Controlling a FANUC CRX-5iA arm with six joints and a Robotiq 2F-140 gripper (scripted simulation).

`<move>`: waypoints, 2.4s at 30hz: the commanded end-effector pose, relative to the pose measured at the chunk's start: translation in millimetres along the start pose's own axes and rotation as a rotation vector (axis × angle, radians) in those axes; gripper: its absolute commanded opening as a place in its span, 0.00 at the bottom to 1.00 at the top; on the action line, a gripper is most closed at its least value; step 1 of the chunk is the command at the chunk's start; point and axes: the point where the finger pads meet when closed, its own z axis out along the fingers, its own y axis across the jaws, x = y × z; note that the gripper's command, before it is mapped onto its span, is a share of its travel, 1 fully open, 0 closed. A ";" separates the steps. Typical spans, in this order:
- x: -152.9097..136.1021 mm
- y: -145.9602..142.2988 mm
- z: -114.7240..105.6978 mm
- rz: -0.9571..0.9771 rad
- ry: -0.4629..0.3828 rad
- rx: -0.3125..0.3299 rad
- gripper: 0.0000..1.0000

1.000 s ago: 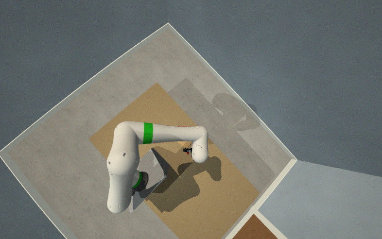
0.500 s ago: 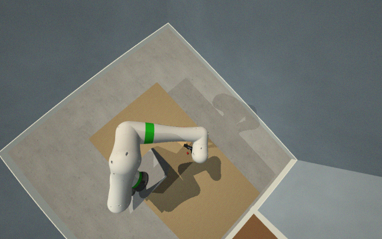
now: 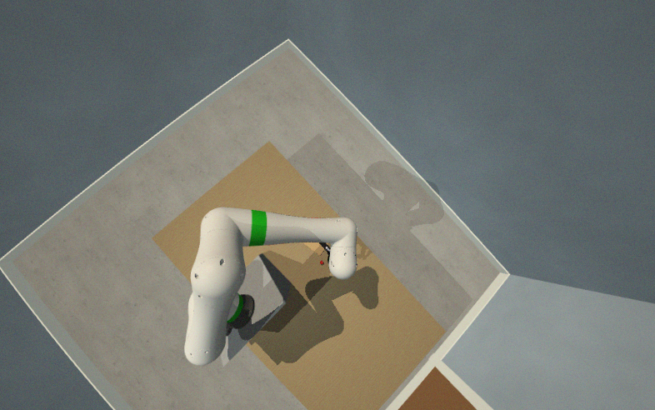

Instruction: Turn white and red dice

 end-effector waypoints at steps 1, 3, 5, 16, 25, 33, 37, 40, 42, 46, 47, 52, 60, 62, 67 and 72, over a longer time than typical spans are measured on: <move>-0.6 -0.6 3.7 0.165 0.006 0.006 1.00; -0.8 -0.8 5.5 0.236 0.006 0.006 1.00; -0.8 -0.9 6.0 0.257 0.006 0.006 1.00; -1.6 -1.9 14.9 0.608 0.005 0.008 1.00; -1.7 -2.0 15.9 0.644 0.005 0.008 0.19; -1.7 -2.0 15.9 0.644 0.005 0.008 0.19; -1.7 -2.0 15.9 0.644 0.005 0.008 0.19; -1.7 -2.0 15.9 0.644 0.005 0.008 0.19; -1.7 -2.0 15.9 0.644 0.005 0.008 0.19; -1.7 -2.0 15.9 0.644 0.005 0.008 0.19; -1.7 -2.0 15.9 0.644 0.005 0.008 0.19; -1.7 -2.0 15.9 0.644 0.005 0.008 0.19; -1.7 -2.0 16.0 0.644 0.005 0.008 0.19; -1.7 -2.0 16.3 0.644 0.005 0.008 0.19; -1.7 -2.0 18.3 0.645 0.005 0.008 0.19; -1.7 -2.0 22.4 0.645 0.005 0.008 0.19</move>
